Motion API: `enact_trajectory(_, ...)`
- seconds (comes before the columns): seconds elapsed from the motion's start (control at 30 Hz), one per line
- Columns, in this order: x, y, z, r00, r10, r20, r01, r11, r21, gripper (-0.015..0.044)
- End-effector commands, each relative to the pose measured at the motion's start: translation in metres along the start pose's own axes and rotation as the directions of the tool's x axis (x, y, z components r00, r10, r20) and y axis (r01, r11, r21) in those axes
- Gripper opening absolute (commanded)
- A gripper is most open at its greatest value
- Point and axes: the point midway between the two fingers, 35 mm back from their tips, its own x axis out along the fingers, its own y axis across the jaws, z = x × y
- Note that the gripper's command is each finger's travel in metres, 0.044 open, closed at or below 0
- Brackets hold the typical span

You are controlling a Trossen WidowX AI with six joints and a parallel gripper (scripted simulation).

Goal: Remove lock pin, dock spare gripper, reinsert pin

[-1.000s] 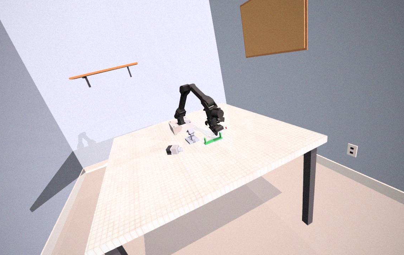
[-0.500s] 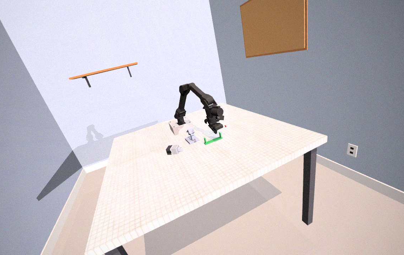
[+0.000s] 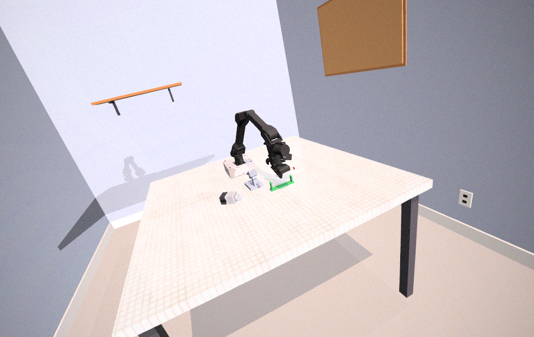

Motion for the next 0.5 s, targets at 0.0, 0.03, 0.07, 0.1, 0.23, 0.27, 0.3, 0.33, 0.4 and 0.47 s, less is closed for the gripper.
enact_trajectory(0.0, -0.007, -0.002, -0.013, 1.000, -0.004, 0.004, 0.004, 1.000, -0.001, 0.0000)
enact_trajectory(0.03, -0.008, -0.002, -0.016, 1.000, -0.004, 0.003, 0.004, 1.000, -0.001, 0.0000)
enact_trajectory(0.07, -0.009, -0.002, -0.019, 1.000, -0.004, 0.003, 0.004, 1.000, -0.001, 0.0000)
enact_trajectory(0.1, -0.010, -0.003, -0.023, 1.000, -0.004, 0.003, 0.004, 1.000, -0.001, 0.0000)
enact_trajectory(0.23, -0.012, -0.003, -0.027, 1.000, -0.004, 0.003, 0.004, 1.000, -0.001, 0.0000)
enact_trajectory(0.27, -0.012, -0.003, -0.027, 1.000, -0.004, 0.003, 0.004, 1.000, -0.001, 0.0000)
enact_trajectory(0.3, -0.011, -0.003, -0.027, 1.000, -0.004, 0.002, 0.004, 1.000, -0.001, 0.0000)
enact_trajectory(0.33, -0.010, -0.003, -0.027, 1.000, -0.004, 0.002, 0.004, 1.000, -0.001, 0.0000)
enact_trajectory(0.4, -0.006, -0.003, -0.028, 1.000, -0.003, 0.001, 0.003, 1.000, -0.001, 0.0000)
enact_trajectory(0.47, -0.003, -0.003, -0.028, 1.000, -0.002, 0.000, 0.002, 1.000, -0.001, 0.0000)
